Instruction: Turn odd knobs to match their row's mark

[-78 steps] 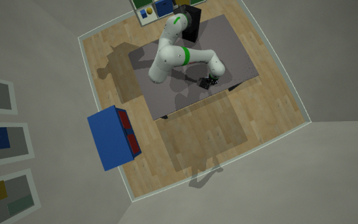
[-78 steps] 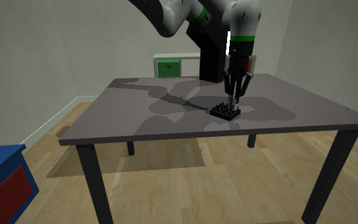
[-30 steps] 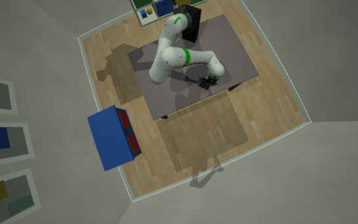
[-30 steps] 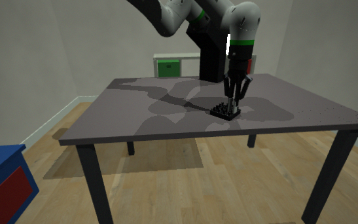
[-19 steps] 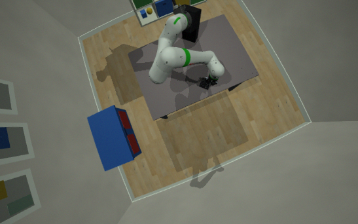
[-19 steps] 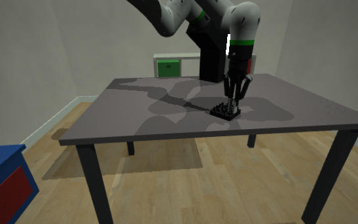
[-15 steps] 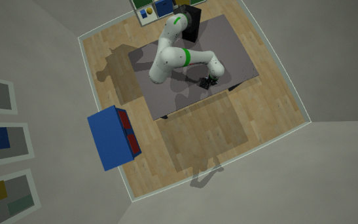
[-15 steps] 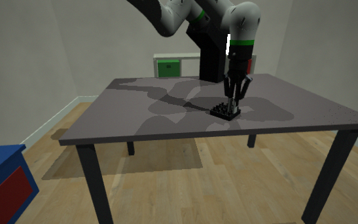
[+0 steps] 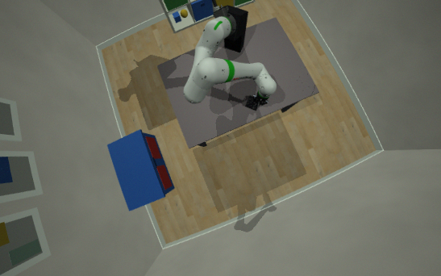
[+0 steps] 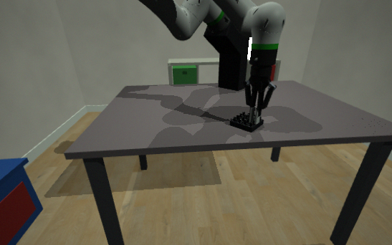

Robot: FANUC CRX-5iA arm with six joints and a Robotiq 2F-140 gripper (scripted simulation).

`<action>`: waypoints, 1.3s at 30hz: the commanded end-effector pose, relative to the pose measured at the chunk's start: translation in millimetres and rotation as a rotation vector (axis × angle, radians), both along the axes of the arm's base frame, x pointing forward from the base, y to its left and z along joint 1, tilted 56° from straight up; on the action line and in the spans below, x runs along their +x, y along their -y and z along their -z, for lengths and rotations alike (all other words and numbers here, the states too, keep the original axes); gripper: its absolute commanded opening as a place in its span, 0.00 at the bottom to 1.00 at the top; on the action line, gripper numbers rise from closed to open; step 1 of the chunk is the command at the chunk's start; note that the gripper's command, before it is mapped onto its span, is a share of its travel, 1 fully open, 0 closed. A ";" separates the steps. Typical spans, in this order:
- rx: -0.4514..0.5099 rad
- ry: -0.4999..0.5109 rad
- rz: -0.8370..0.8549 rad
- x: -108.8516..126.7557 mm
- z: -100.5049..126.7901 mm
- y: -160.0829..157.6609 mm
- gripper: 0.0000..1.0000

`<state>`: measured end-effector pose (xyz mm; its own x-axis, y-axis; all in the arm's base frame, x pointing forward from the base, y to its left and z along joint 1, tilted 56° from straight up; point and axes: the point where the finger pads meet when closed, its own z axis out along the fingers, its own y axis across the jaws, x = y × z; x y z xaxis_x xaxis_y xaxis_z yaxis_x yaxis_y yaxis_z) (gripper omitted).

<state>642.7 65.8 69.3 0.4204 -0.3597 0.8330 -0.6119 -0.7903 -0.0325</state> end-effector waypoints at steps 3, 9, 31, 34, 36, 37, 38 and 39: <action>0.000 0.000 0.000 0.0 0.0 -0.3 0.12; 0.000 0.000 0.000 0.0 0.0 -0.3 0.05; 0.000 0.000 0.000 0.0 0.0 -0.3 0.05; 0.000 0.000 0.000 0.0 0.0 -0.3 0.05; 0.000 0.000 0.000 0.0 0.0 -0.3 0.05; 0.000 0.000 0.000 0.0 0.0 -0.3 0.05; 0.000 0.000 0.000 0.0 0.0 -0.3 0.05; 0.000 0.000 0.000 0.0 0.0 -0.3 0.05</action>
<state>642.7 65.9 69.3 0.4204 -0.3597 0.8330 -0.6119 -0.7903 -0.0325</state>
